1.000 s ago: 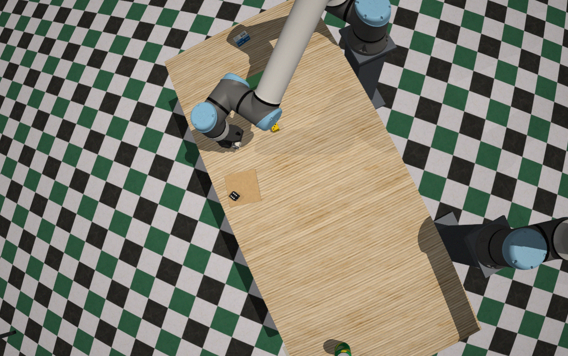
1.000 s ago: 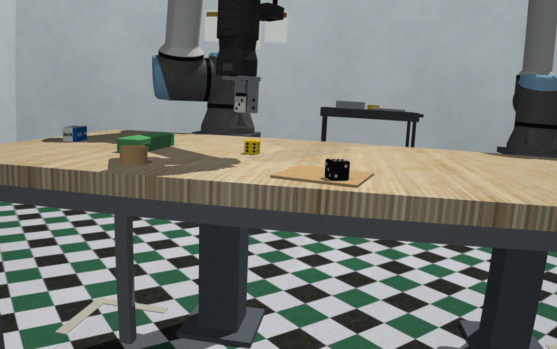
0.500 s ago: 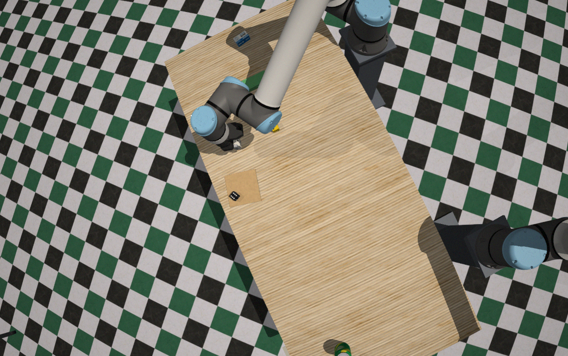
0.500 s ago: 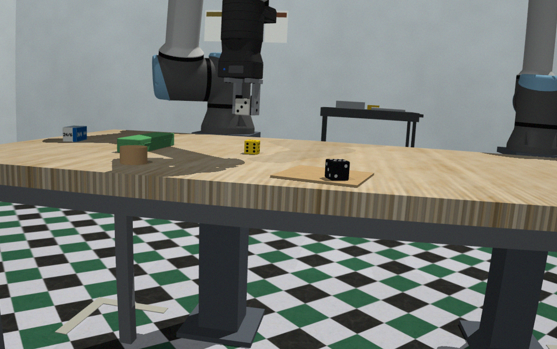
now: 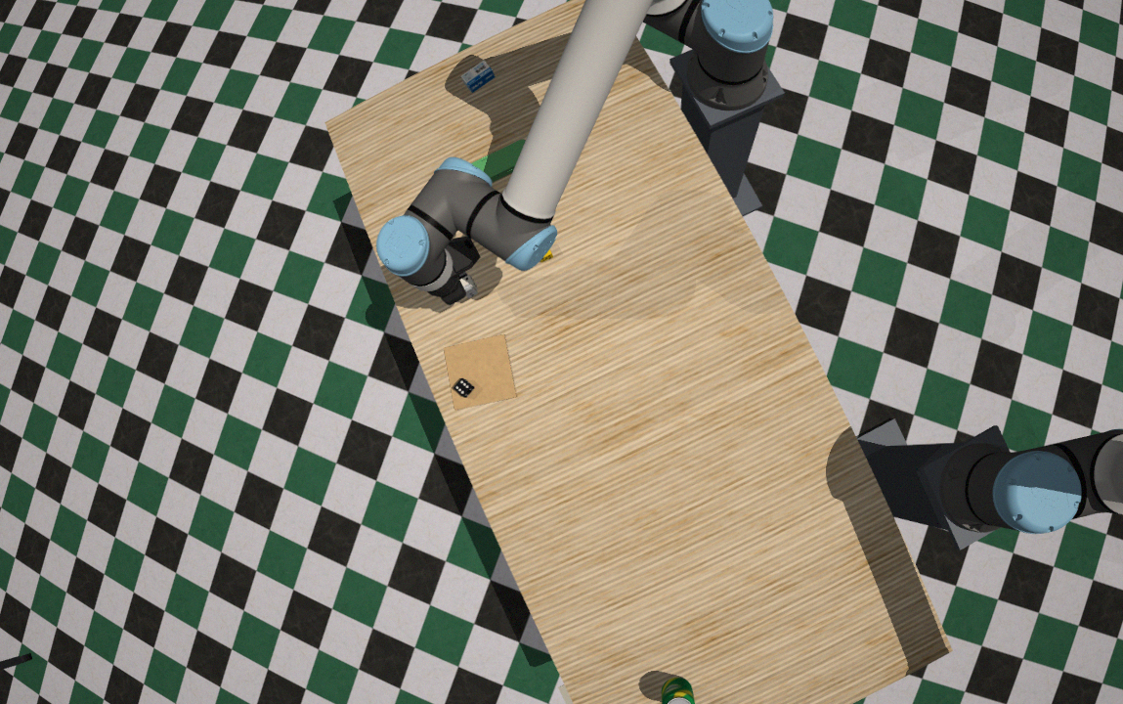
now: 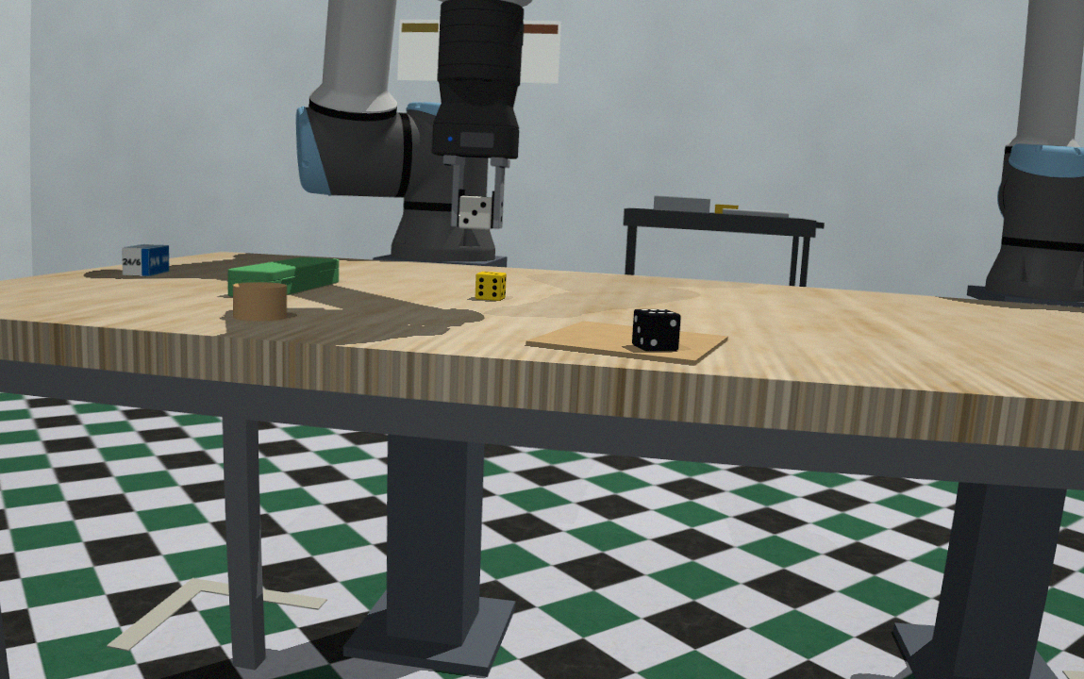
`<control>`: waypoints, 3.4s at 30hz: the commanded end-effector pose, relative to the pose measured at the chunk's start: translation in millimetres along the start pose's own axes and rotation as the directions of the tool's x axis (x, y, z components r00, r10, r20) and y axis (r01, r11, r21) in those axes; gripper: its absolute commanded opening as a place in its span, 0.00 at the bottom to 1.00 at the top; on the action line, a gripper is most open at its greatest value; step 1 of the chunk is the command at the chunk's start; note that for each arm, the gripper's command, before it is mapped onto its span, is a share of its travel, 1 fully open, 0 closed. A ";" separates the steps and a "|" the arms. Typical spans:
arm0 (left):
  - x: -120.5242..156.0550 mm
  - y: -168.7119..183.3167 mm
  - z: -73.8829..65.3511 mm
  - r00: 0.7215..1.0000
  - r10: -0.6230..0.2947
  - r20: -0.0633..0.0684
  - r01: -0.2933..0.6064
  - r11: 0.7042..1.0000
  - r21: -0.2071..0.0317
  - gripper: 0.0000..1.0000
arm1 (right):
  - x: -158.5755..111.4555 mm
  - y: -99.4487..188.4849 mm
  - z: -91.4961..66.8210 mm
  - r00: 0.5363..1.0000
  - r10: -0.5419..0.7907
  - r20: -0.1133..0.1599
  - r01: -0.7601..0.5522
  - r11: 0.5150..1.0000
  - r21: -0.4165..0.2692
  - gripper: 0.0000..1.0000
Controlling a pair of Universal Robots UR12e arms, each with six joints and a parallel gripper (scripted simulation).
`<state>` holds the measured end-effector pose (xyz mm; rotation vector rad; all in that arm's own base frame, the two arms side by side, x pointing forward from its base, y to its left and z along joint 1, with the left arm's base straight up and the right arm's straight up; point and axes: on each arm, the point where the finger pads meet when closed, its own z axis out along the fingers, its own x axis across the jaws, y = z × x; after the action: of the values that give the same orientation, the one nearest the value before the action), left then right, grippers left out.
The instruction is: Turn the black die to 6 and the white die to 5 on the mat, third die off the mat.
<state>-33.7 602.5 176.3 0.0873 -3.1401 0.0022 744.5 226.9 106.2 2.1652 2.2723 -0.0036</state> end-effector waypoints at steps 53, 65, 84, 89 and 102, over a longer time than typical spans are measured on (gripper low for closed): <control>-0.1 0.6 -0.7 1.000 0.000 0.000 0.000 1.000 -0.001 1.00 | -0.4 3.5 3.3 0.970 -0.242 -0.003 0.217 0.875 -0.433 0.57; -0.1 0.6 -0.7 1.000 0.000 0.000 0.000 1.000 -0.001 1.00 | -0.5 2.7 3.9 0.970 -0.243 -0.003 0.176 0.713 -0.679 0.57; -0.1 0.6 -0.7 1.000 0.000 0.000 0.000 1.000 -0.001 1.00 | -0.8 1.7 3.9 0.970 -0.243 -0.003 0.122 0.499 -0.858 0.57; -0.1 0.6 -0.7 1.000 0.000 0.000 0.000 1.000 -0.001 1.00 | -1.1 1.3 3.8 0.970 -0.243 -0.003 0.117 0.479 -0.870 0.57; -0.1 0.6 -0.7 1.000 0.000 0.000 0.000 1.000 -0.001 1.00 | -1.5 0.5 3.6 0.970 -0.242 -0.004 0.110 0.456 -0.883 0.57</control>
<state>-33.7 602.5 176.3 0.0873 -3.1401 0.0022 744.8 225.2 101.8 1.3566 1.8257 1.0872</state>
